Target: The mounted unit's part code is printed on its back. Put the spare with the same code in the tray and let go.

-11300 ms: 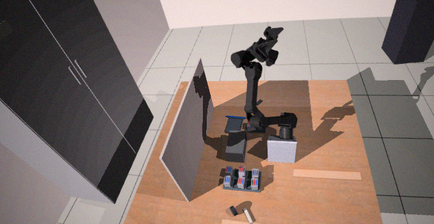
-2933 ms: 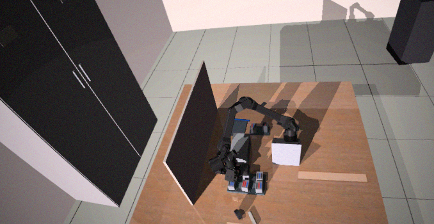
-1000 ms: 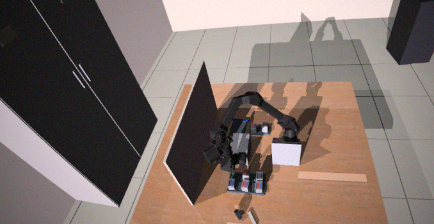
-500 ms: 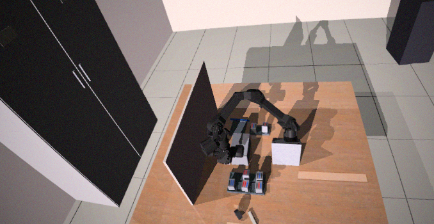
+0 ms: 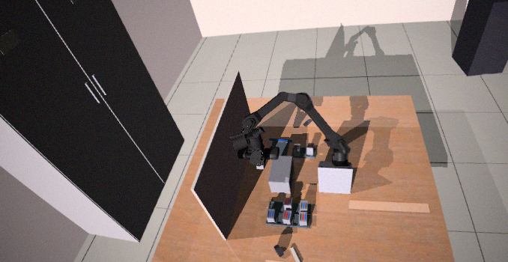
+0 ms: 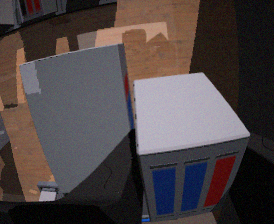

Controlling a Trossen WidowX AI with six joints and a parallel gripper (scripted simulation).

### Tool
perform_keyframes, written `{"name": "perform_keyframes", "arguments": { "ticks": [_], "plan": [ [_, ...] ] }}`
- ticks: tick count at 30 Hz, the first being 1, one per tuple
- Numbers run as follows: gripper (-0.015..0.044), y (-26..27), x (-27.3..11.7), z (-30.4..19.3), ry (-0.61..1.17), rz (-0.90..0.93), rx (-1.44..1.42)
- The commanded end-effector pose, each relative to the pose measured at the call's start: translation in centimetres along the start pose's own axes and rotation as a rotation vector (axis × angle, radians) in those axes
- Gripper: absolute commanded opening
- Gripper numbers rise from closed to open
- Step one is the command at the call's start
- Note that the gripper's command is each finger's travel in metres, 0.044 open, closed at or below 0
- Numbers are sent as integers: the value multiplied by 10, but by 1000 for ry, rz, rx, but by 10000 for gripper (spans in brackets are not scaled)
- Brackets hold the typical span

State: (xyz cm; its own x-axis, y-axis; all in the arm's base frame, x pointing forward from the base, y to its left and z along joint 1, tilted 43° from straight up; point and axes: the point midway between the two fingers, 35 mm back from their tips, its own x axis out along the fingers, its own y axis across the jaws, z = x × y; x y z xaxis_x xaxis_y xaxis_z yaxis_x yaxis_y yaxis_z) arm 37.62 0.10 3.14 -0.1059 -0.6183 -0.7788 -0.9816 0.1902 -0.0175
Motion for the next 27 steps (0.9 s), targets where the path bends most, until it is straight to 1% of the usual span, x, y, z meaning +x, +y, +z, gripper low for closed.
{"name": "perform_keyframes", "arguments": {
  "ticks": [1, 11, 22, 24, 27],
  "plan": [
    [0, -4, -3, -41, 5, -6, -9],
    [0, 1, -4, -126, 21, -8, -6],
    [0, 28, -5, -214, 61, 1, 0],
    [0, 33, -5, -224, 67, 3, 1],
    [0, 33, -5, -226, 68, 4, 1]
  ]
}}
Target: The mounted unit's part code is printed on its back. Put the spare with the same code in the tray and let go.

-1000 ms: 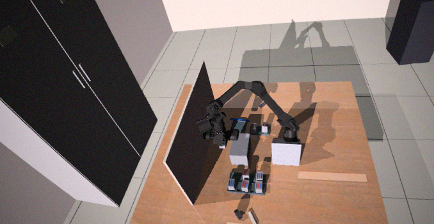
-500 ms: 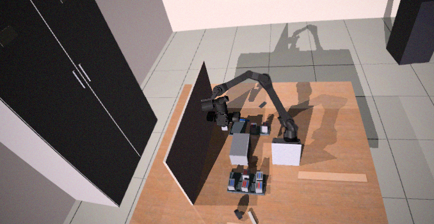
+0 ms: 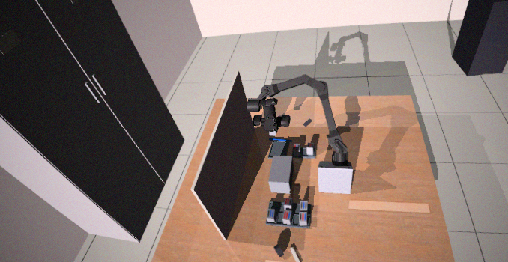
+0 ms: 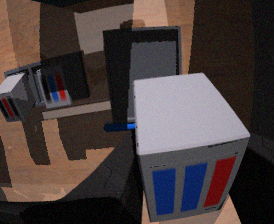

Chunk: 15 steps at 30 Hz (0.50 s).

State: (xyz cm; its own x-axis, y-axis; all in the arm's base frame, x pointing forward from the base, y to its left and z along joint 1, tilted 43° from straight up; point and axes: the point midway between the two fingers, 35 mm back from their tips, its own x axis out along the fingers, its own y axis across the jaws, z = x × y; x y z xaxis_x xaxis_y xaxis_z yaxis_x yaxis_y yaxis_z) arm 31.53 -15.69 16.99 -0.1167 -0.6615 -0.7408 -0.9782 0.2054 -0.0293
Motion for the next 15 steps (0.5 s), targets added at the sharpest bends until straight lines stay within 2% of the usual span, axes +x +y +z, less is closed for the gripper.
{"name": "perform_keyframes", "arguments": {
  "ticks": [1, 15],
  "plan": [
    [0, 6, -1, -9, 9, 2, -19],
    [0, 3, 11, -9, 7, 2, -18]
  ]
}}
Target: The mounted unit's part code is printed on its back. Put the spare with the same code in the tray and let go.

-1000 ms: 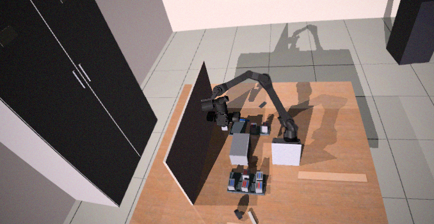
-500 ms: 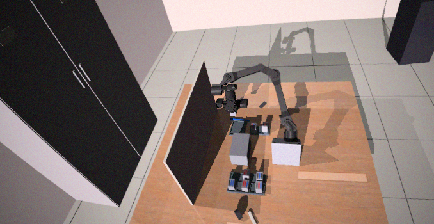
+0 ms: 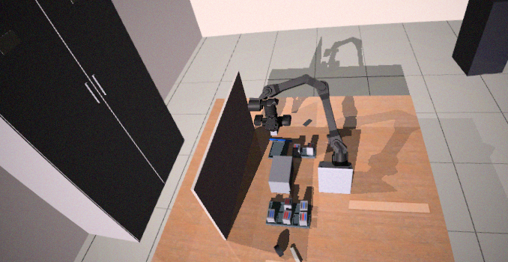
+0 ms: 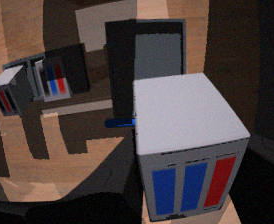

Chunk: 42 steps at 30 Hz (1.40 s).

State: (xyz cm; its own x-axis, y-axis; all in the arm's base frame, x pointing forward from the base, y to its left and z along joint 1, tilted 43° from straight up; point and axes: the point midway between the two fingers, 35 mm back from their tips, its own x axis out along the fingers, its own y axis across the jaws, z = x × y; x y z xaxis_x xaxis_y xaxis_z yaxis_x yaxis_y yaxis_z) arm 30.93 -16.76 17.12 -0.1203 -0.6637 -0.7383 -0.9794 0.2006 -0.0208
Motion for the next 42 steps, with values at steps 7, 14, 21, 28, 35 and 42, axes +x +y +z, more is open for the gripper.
{"name": "perform_keyframes", "arguments": {
  "ticks": [7, 14, 21, 28, 35, 42],
  "plan": [
    [0, -2, 11, 1, 2, -1, -9],
    [0, -4, 19, 1, 1, -1, -8],
    [0, -5, 27, 1, 0, -1, -8],
    [0, -6, 34, 1, 0, -1, -8],
    [0, -6, 42, 1, -1, -1, -8],
    [0, -7, 49, 1, -1, -1, -8]
  ]
}}
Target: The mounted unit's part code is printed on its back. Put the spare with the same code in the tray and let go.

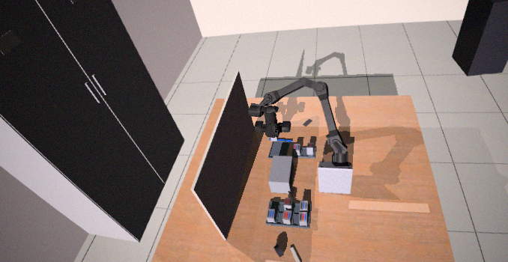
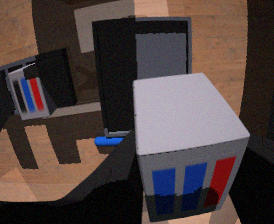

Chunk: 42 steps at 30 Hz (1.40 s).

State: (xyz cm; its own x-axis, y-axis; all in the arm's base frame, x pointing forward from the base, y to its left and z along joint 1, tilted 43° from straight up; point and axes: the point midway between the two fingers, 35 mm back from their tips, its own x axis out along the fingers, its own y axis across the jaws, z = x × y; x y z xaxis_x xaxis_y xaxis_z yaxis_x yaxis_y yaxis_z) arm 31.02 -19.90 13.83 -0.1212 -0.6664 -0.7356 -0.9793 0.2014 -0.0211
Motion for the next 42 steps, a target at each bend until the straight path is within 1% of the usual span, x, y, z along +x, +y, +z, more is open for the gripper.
{"name": "perform_keyframes", "arguments": {
  "ticks": [1, 42],
  "plan": [
    [0, 0, 5, 2, -5, -2, -8],
    [0, 0, 49, 1, -2, -2, -8]
  ]
}}
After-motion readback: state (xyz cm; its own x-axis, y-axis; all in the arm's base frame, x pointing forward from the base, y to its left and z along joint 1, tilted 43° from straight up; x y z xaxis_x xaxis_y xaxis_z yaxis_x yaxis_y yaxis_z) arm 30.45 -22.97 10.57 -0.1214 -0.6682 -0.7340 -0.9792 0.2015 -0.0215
